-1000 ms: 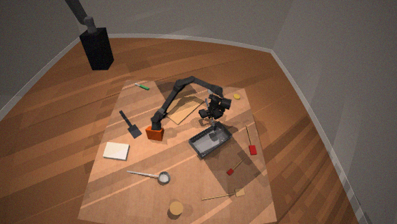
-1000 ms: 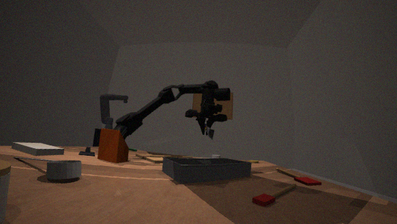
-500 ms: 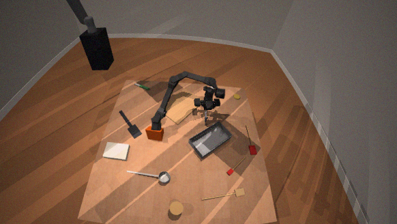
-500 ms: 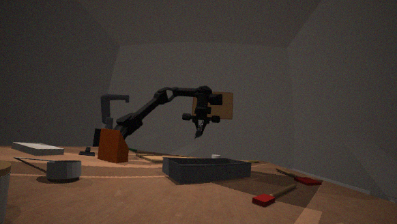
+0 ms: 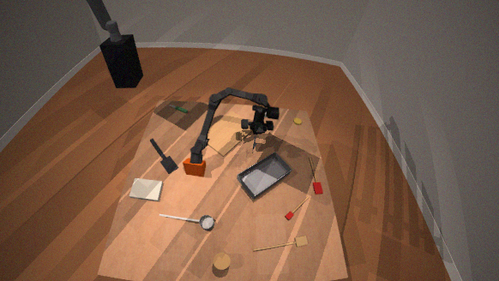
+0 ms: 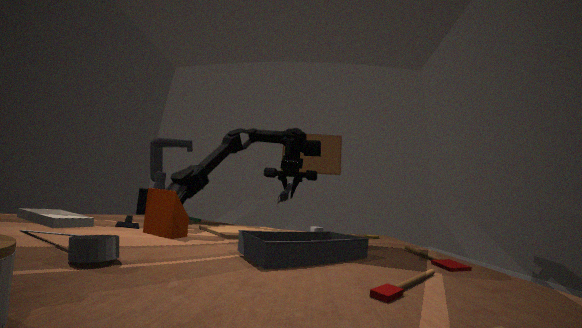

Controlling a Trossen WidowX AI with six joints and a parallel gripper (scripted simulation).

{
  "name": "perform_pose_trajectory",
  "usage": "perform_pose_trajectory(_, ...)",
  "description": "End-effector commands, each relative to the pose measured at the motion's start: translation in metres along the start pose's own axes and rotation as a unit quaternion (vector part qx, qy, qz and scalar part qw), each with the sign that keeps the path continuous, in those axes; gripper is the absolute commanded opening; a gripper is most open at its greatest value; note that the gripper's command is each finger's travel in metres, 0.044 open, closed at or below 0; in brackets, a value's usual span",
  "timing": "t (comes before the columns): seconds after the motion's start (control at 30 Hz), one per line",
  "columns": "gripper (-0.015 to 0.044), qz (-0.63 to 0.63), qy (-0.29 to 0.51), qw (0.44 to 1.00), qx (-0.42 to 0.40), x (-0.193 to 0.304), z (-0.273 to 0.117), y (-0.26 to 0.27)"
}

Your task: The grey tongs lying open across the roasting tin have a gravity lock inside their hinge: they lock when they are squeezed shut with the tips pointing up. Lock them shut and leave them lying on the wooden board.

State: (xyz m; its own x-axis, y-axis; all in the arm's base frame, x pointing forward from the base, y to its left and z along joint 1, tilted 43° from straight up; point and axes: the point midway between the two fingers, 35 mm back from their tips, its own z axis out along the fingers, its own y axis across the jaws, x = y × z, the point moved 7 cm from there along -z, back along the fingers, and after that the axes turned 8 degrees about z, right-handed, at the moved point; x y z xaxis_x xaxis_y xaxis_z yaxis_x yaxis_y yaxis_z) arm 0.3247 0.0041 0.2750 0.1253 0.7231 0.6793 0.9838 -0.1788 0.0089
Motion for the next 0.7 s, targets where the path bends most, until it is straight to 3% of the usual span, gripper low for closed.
perform_pose_trajectory(0.0, -0.0150, -0.061, 0.000, 0.998, -0.002, 0.006, 0.000, -0.004)
perform_pose_trajectory(0.33, -0.0150, -0.261, -0.003, 0.965, -0.003, 0.020, 0.002, -0.016)
perform_pose_trajectory(0.67, -0.0150, -0.450, -0.006, 0.893, -0.003, 0.034, 0.003, -0.029)
